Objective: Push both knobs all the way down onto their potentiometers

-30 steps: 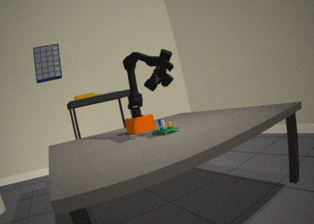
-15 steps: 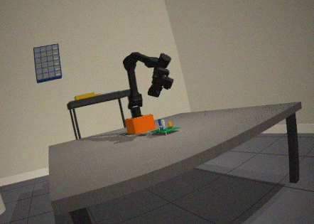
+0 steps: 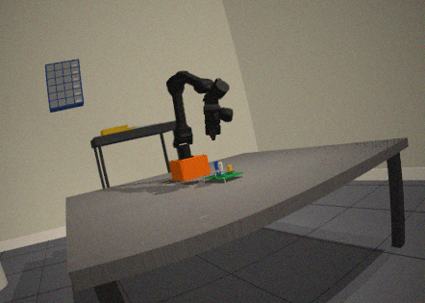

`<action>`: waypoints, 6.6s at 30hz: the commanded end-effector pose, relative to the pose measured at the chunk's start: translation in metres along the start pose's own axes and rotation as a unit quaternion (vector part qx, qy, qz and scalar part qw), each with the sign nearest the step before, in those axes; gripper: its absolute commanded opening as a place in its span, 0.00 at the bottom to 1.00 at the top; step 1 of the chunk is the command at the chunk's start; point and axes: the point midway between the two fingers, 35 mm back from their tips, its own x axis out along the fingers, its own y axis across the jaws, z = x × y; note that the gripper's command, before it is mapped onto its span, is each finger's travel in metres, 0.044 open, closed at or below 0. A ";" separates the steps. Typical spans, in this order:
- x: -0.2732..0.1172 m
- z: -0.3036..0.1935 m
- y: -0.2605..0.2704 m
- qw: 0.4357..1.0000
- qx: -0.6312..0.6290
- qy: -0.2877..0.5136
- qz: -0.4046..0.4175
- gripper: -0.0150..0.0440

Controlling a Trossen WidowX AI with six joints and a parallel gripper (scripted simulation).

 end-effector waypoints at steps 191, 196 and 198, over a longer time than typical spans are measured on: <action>0.047 0.000 0.117 0.902 0.342 0.017 0.264 0.25; 0.048 0.001 0.118 0.902 0.342 0.017 0.264 0.25; 0.049 0.001 0.118 0.902 0.342 0.017 0.264 0.25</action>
